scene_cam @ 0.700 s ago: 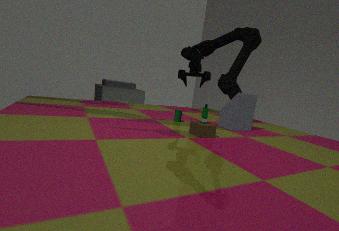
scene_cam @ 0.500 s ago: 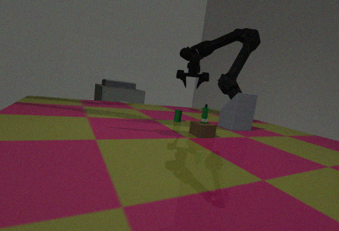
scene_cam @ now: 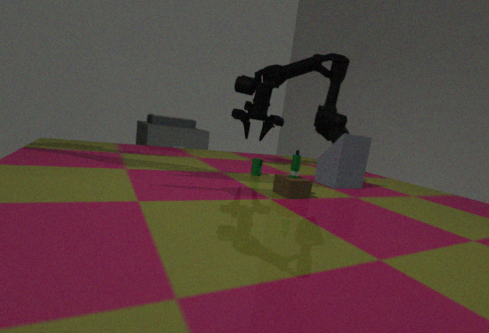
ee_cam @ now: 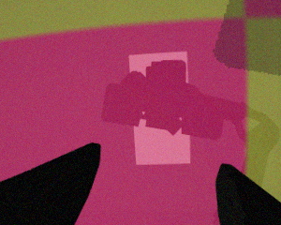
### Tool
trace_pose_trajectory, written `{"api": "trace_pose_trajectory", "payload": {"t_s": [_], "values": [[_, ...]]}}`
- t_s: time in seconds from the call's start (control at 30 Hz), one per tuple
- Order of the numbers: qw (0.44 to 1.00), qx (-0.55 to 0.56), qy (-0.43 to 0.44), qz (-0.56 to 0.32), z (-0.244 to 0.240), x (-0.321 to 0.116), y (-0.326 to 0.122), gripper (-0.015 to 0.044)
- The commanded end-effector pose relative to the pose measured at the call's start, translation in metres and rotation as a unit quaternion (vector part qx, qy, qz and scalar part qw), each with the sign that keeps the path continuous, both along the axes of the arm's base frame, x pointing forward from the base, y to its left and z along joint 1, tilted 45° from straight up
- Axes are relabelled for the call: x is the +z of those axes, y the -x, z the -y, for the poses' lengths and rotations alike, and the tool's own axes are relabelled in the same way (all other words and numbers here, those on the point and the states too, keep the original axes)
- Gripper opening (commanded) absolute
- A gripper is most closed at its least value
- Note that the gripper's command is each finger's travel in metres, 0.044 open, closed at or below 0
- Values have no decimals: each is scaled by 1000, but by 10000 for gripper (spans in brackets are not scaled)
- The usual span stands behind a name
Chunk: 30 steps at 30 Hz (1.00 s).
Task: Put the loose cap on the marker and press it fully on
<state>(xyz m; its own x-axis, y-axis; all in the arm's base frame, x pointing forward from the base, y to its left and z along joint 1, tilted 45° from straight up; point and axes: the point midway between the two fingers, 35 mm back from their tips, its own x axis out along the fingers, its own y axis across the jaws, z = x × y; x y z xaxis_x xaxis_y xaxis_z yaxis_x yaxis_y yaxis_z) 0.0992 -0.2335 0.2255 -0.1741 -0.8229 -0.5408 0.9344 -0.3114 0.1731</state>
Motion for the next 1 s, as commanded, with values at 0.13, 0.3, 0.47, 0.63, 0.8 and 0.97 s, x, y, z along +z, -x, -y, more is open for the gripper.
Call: {"api": "trace_pose_trajectory", "payload": {"t_s": [0.13, 0.3, 0.47, 0.63, 0.8, 0.97], "values": [[983, 121, -110, -89, -57, -70, -88, 252], [960, 177, -141, -167, -109, -106, -116, 252], [950, 194, -144, -198, -131, -119, -120, 252], [950, 195, -145, -198, -126, -125, -119, 252], [950, 194, -144, -198, -107, -144, -115, 252], [950, 194, -144, -198, -100, -152, -113, 252]]}}
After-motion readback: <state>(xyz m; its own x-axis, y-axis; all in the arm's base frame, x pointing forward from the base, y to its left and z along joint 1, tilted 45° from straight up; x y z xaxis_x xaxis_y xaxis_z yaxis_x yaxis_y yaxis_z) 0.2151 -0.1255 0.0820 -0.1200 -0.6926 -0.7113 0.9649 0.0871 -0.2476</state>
